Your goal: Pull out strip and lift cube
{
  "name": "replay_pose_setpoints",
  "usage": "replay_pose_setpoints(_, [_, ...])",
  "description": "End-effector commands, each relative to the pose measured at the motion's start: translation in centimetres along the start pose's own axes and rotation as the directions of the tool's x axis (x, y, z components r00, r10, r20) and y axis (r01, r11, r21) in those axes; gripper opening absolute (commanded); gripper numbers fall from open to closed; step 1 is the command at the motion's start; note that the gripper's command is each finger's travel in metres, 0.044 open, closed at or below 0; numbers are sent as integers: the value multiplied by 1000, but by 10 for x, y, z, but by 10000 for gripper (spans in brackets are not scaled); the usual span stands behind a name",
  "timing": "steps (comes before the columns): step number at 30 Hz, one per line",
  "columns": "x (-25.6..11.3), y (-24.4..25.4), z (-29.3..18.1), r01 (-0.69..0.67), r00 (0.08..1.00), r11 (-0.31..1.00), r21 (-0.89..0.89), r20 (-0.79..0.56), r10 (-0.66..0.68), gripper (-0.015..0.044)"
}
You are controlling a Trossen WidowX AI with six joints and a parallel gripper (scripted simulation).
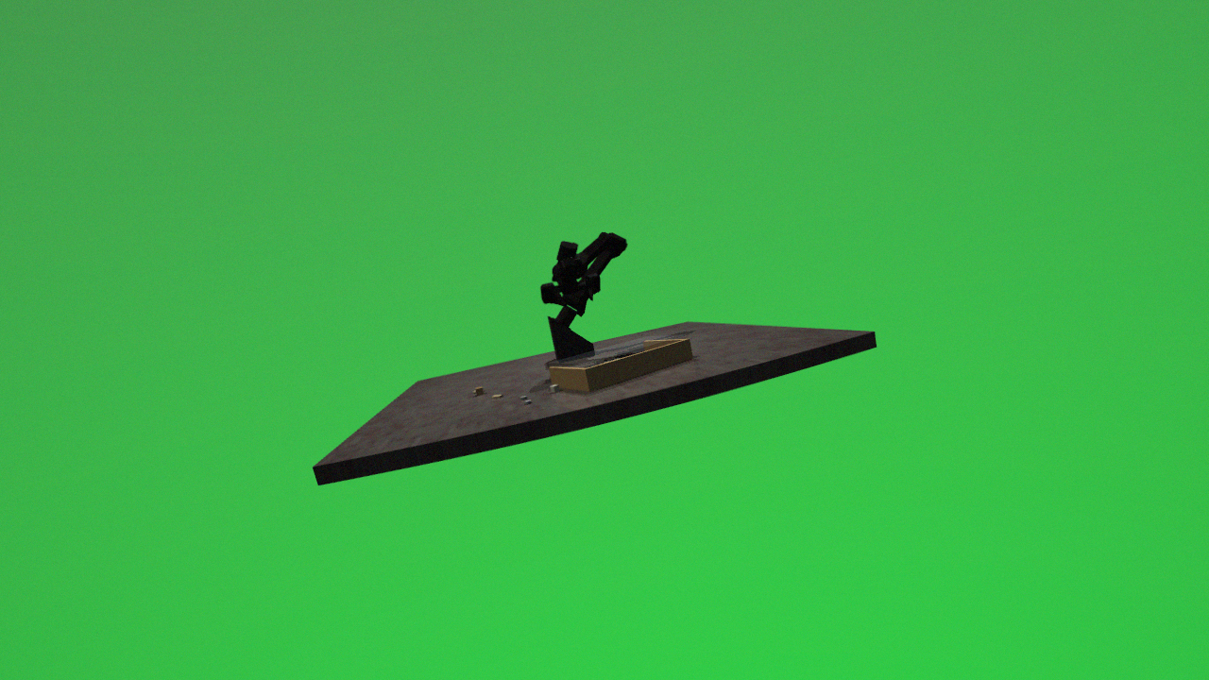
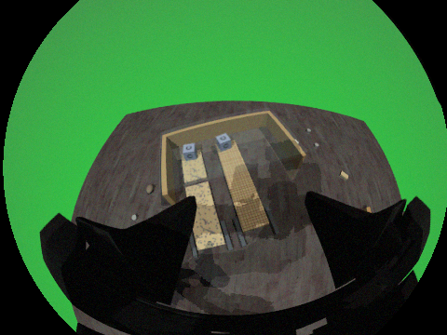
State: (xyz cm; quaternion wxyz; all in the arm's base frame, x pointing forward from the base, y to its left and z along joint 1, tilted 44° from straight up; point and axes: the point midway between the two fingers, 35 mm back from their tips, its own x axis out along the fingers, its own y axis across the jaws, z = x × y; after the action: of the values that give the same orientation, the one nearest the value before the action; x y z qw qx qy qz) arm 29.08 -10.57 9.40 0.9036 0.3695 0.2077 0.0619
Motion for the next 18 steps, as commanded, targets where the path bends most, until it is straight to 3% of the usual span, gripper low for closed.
replay_pose_setpoints(1, [-1,2,1,-6,1000,1000,-14,4,6,400])
replay_pose_setpoints(8, [-1,2,1,-6,1000,1000,-14,4,6,400])
replay_pose_setpoints(11, [10,-3,3,4,999,1000,-24,-50,-6,321])
replay_pose_setpoints(18, [58,-20,2,10,945,996,-93,-323,-40,138])
